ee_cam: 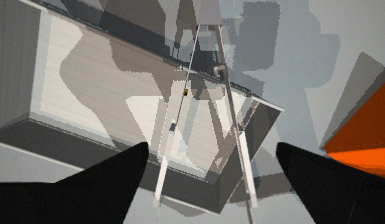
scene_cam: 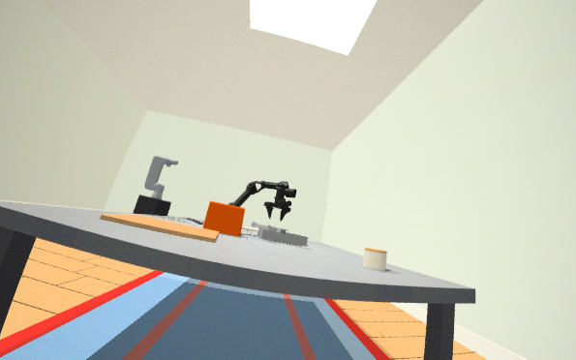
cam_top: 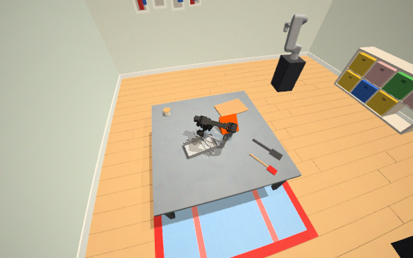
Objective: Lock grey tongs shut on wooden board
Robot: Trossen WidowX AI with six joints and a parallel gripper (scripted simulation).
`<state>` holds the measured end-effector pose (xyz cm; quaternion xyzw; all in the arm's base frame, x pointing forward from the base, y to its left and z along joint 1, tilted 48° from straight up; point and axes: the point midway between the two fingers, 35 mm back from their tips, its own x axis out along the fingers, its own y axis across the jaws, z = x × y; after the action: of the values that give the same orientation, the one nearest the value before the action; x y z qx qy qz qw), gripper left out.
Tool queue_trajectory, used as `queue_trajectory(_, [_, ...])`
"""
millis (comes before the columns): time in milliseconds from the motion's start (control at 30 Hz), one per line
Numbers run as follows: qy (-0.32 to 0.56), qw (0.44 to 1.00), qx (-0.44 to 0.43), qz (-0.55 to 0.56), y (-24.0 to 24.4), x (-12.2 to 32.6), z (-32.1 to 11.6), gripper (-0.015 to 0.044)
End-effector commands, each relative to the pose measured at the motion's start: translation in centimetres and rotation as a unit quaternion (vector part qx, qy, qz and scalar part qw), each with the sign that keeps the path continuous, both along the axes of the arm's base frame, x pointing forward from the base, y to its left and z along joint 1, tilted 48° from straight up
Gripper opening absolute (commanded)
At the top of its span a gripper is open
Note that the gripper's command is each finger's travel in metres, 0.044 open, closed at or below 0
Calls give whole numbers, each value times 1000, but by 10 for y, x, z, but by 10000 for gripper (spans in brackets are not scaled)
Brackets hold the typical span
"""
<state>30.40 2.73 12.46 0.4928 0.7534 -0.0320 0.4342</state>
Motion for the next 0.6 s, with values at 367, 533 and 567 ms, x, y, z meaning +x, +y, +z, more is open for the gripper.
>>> queue_trajectory(367, [1, 1000, 1, -3, 16, -1, -14, 440])
queue_trajectory(533, [1, 1000, 0, -3, 22, -1, -20, 440])
queue_trajectory(567, [0, 1000, 0, -3, 23, -1, -21, 440])
